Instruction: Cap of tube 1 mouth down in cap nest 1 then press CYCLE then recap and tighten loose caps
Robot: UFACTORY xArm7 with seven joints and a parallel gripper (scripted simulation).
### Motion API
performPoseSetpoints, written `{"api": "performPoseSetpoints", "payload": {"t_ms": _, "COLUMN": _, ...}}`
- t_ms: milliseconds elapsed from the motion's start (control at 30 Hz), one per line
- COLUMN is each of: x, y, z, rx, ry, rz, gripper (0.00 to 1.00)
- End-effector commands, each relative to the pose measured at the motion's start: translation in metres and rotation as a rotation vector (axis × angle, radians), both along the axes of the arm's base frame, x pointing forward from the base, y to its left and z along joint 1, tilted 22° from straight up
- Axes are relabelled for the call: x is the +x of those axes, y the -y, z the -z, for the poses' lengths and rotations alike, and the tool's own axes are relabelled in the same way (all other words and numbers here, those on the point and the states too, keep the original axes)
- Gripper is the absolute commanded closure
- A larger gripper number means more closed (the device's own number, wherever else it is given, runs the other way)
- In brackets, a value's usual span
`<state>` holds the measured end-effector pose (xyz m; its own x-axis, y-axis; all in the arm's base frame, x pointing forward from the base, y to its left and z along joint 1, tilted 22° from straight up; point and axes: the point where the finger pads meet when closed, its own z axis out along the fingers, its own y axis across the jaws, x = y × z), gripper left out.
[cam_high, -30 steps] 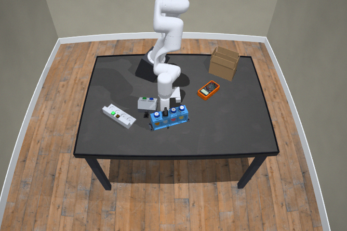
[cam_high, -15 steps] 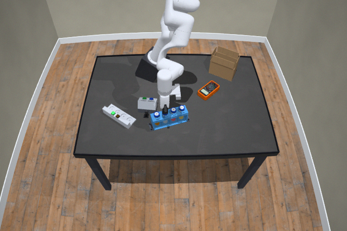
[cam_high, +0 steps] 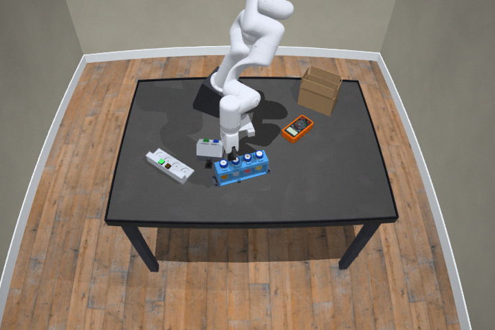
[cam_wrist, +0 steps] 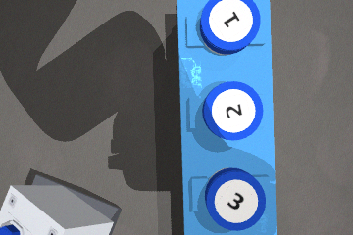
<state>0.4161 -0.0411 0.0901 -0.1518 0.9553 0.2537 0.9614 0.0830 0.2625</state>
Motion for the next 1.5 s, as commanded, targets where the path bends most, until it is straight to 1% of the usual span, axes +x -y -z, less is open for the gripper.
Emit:
{"api": "performPoseSetpoints", "payload": {"t_ms": 0, "x": 0.008, "y": 0.029, "z": 0.01, "rx": -0.043, "ry": 0.079, "rz": -0.249, "gripper": 0.54}}
{"api": "performPoseSetpoints", "payload": {"t_ms": 400, "x": 0.008, "y": 0.029, "z": 0.01, "rx": -0.043, "ry": 0.079, "rz": -0.249, "gripper": 0.54}}
{"api": "performPoseSetpoints", "payload": {"t_ms": 800, "x": 0.017, "y": 0.018, "z": 0.043, "rx": -0.043, "ry": 0.079, "rz": -0.25, "gripper": 0.54}}
{"api": "performPoseSetpoints", "payload": {"t_ms": 1467, "x": 0.018, "y": 0.016, "z": 0.048, "rx": -0.043, "ry": 0.079, "rz": -0.25, "gripper": 0.54}}
